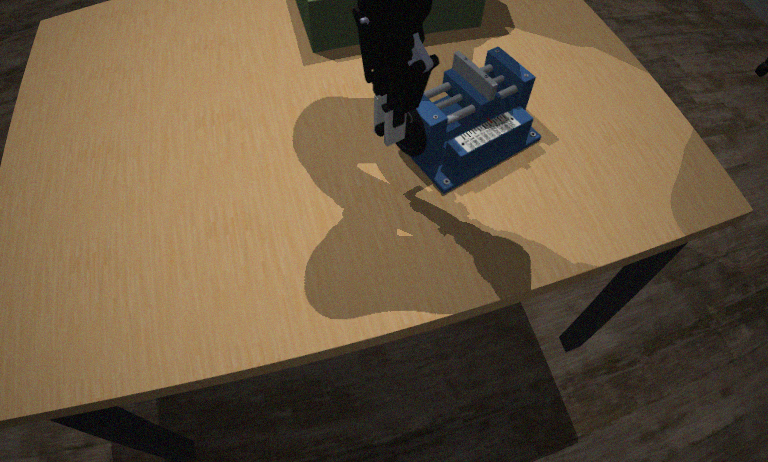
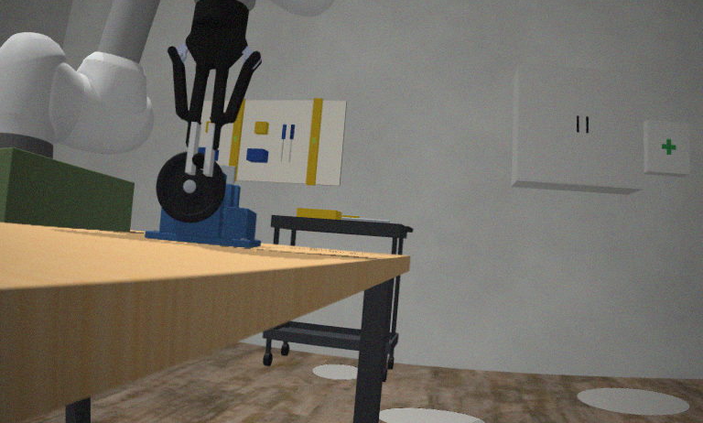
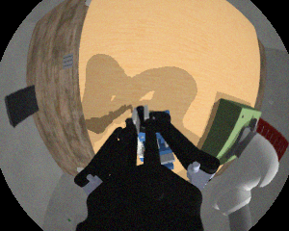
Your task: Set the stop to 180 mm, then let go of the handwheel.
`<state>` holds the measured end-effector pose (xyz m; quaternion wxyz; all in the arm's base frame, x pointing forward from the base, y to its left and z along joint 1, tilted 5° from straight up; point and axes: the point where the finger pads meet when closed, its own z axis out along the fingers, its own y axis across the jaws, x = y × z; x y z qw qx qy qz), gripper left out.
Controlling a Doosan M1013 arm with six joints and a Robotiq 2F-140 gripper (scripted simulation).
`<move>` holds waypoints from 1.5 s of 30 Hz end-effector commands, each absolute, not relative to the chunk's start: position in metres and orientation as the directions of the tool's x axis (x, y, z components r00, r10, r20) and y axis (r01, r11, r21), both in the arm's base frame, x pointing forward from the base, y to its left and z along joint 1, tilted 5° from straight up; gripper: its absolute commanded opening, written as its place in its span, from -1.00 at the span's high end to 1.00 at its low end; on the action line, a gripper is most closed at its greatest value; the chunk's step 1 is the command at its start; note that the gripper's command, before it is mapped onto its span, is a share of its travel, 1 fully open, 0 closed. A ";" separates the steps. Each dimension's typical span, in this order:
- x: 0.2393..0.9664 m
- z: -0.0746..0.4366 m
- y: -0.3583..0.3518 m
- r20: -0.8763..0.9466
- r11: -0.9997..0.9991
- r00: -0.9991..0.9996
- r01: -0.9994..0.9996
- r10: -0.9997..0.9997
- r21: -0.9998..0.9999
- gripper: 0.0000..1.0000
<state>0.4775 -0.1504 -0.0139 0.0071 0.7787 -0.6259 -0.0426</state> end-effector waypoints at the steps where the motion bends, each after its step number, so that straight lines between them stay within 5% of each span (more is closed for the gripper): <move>1: 0.479 -0.015 -0.150 -0.058 -0.216 0.213 -0.974 -0.975 0.064 0.92; 45: 0.492 -0.049 -0.145 -0.058 -0.216 0.213 -0.974 -0.975 0.064 0.92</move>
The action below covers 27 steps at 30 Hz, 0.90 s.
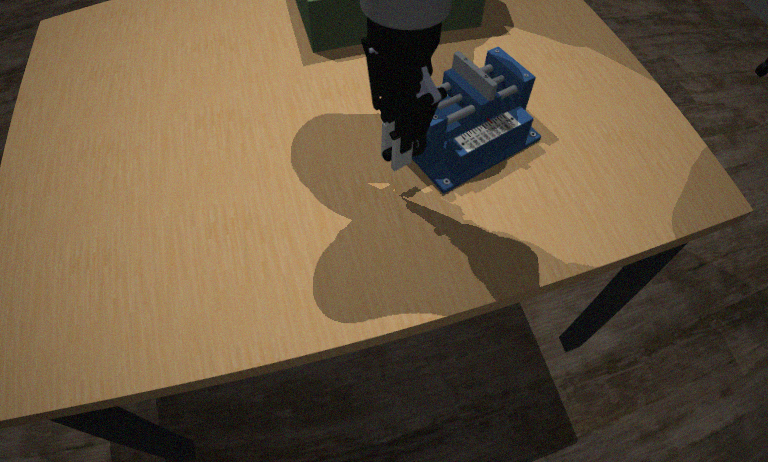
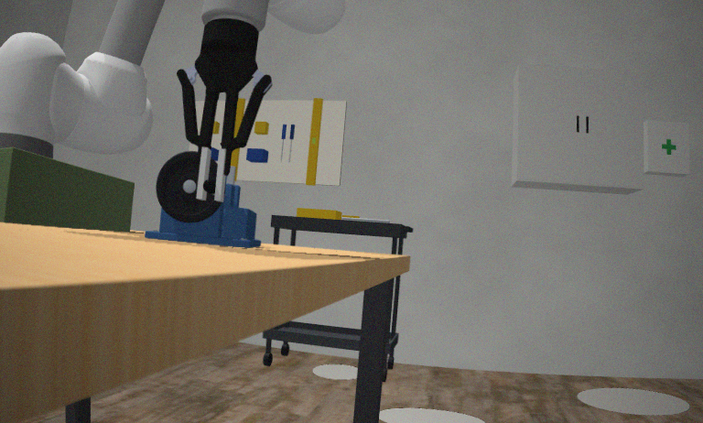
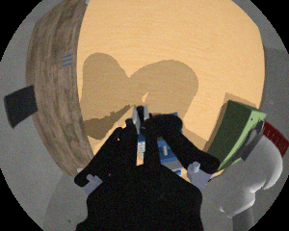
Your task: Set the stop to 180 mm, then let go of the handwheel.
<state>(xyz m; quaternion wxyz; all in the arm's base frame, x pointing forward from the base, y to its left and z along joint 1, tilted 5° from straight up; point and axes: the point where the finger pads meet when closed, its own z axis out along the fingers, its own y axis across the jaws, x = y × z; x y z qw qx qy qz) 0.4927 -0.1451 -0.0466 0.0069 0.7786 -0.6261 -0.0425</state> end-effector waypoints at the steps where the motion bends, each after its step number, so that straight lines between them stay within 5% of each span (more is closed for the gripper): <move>1: 0.492 -0.051 -0.145 -0.058 -0.216 0.213 -0.974 -0.975 0.064 0.92; 27: 0.446 -0.077 -0.154 -0.058 -0.216 0.213 -0.974 -0.975 0.064 0.92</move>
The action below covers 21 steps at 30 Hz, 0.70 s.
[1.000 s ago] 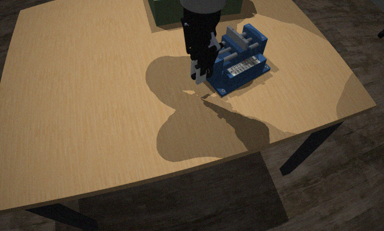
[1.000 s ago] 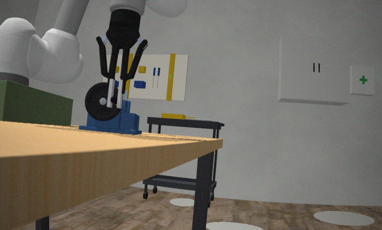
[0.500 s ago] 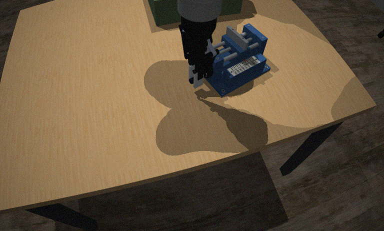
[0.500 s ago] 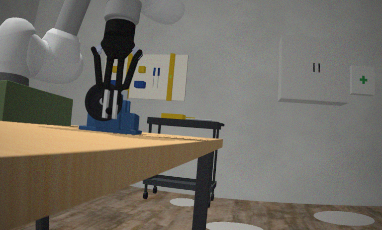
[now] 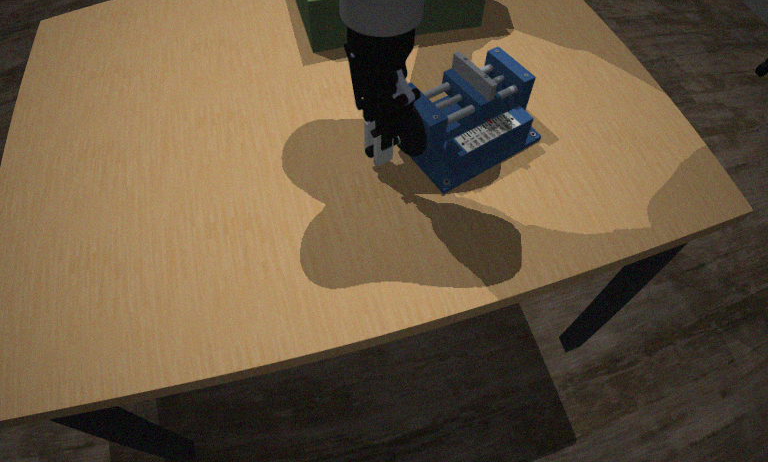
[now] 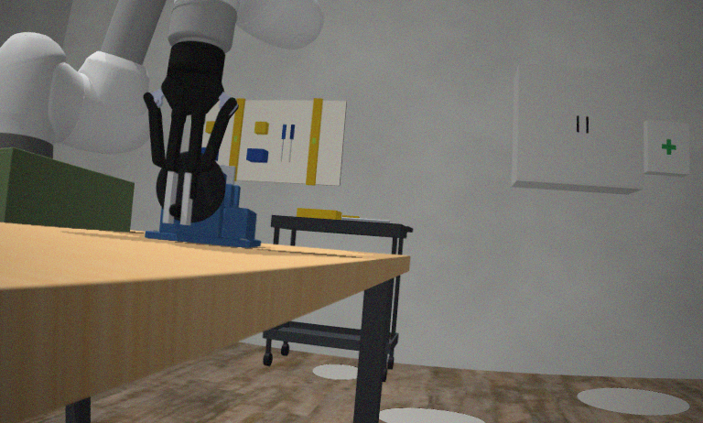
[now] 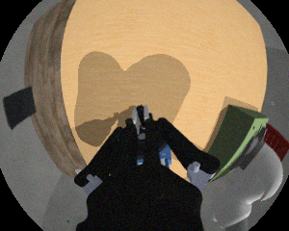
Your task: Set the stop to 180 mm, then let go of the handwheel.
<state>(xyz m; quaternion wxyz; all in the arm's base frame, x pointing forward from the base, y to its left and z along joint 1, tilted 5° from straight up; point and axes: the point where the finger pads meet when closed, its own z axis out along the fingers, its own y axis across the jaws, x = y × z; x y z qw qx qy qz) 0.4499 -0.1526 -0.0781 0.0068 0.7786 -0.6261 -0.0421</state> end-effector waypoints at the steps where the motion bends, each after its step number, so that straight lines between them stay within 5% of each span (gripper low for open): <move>1: 0.444 -0.076 -0.154 -0.058 -0.216 0.213 -0.974 -0.975 0.064 0.92; 21: 0.425 -0.055 -0.159 -0.058 -0.216 0.213 -0.974 -0.975 0.064 0.92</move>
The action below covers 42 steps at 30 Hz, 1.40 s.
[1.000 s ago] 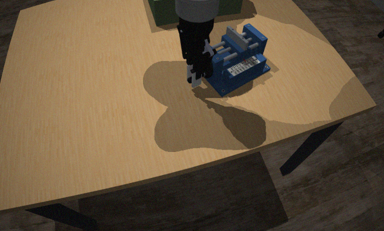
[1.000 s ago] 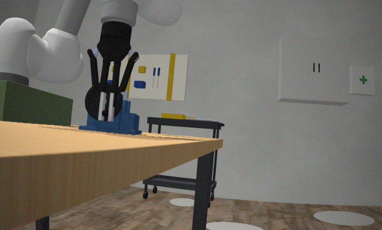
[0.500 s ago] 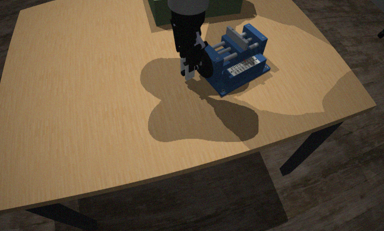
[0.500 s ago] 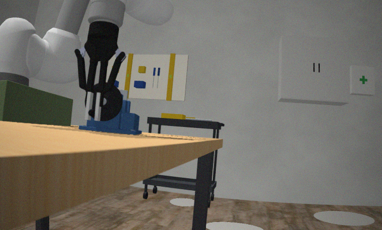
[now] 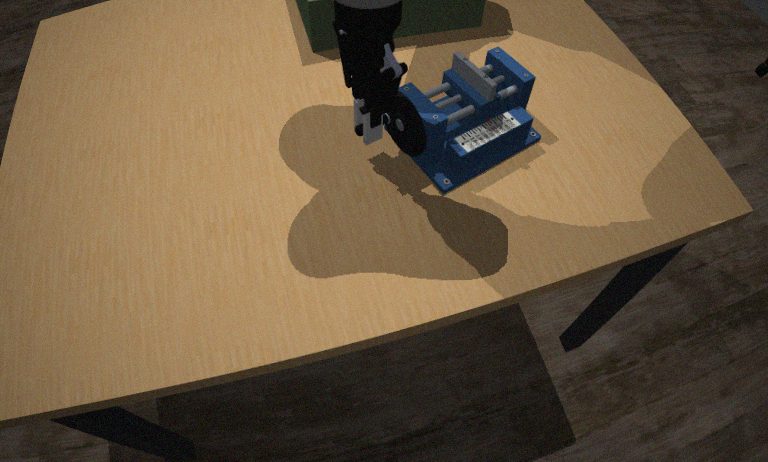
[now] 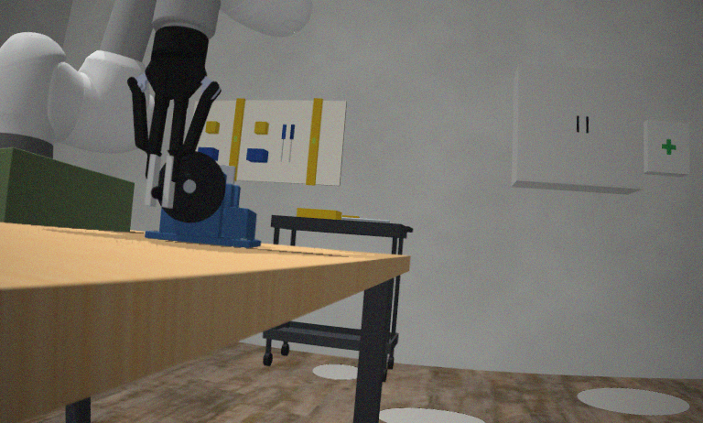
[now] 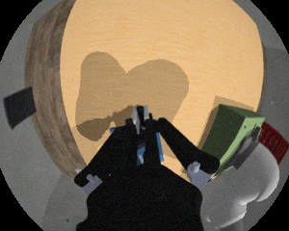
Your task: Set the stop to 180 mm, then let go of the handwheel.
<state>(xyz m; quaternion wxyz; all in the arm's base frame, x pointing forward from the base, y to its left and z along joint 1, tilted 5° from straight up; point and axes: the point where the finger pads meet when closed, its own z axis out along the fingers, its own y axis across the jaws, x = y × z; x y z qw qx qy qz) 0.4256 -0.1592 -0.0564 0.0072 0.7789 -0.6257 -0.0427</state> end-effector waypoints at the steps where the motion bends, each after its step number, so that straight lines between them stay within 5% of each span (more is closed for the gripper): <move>1: 0.425 -0.054 -0.160 -0.058 -0.216 0.213 -0.974 -0.975 0.064 0.92; 24: 0.451 -0.009 -0.156 -0.058 -0.216 0.213 -0.974 -0.975 0.064 0.92; 42: 0.486 -0.023 -0.148 -0.058 -0.216 0.213 -0.974 -0.975 0.064 0.92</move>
